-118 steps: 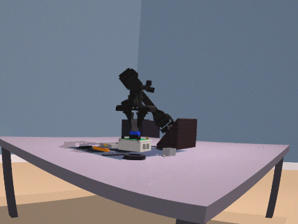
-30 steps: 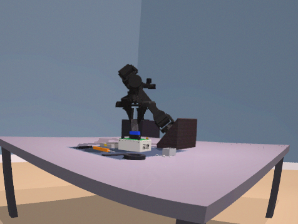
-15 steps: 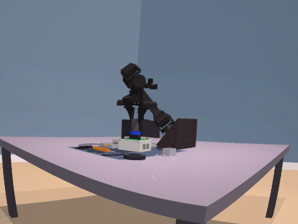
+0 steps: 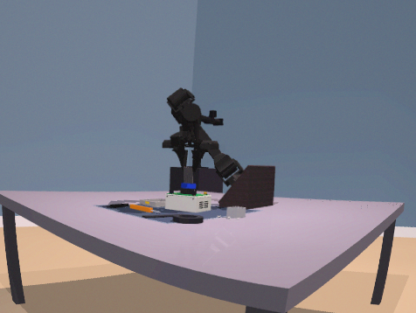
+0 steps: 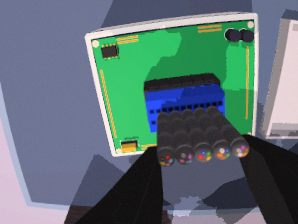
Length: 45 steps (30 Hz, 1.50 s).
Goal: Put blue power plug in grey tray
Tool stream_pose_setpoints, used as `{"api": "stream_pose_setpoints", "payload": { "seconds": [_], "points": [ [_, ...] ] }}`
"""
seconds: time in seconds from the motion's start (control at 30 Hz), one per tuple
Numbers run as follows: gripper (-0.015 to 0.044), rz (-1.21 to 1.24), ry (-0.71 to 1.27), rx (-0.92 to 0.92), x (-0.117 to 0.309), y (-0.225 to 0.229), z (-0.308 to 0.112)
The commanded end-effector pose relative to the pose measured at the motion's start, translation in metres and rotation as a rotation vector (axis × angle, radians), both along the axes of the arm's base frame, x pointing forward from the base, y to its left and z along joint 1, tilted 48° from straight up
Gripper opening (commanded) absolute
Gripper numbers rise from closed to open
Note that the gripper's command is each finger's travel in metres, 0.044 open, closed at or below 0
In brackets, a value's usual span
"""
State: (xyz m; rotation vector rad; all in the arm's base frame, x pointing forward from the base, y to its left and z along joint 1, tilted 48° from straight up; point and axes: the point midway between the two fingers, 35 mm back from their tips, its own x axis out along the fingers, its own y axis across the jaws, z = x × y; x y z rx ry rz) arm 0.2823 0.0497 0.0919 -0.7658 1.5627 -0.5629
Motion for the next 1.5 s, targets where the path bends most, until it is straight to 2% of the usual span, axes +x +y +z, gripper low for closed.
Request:
{"api": "stream_pose_setpoints", "payload": {
  "seconds": [0.0, 0.3, 0.33, 1.1, 1.4, 1.47],
  "points": [
    [0.0, 0.017, -0.021, 0.013, 0.001, -0.004, -0.003],
    [0.0236, 0.017, -0.021, 0.013, 0.001, -0.004, -0.003],
    [0.0249, 0.017, -0.021, 0.013, 0.001, -0.004, -0.003],
    [0.0249, 0.017, -0.021, 0.012, 0.001, -0.018, -0.016],
    [0.0013, 0.017, -0.021, 0.012, 0.001, -0.018, -0.016],
    [0.0, 0.017, -0.021, 0.012, 0.001, -0.018, -0.016]
  ]
}}
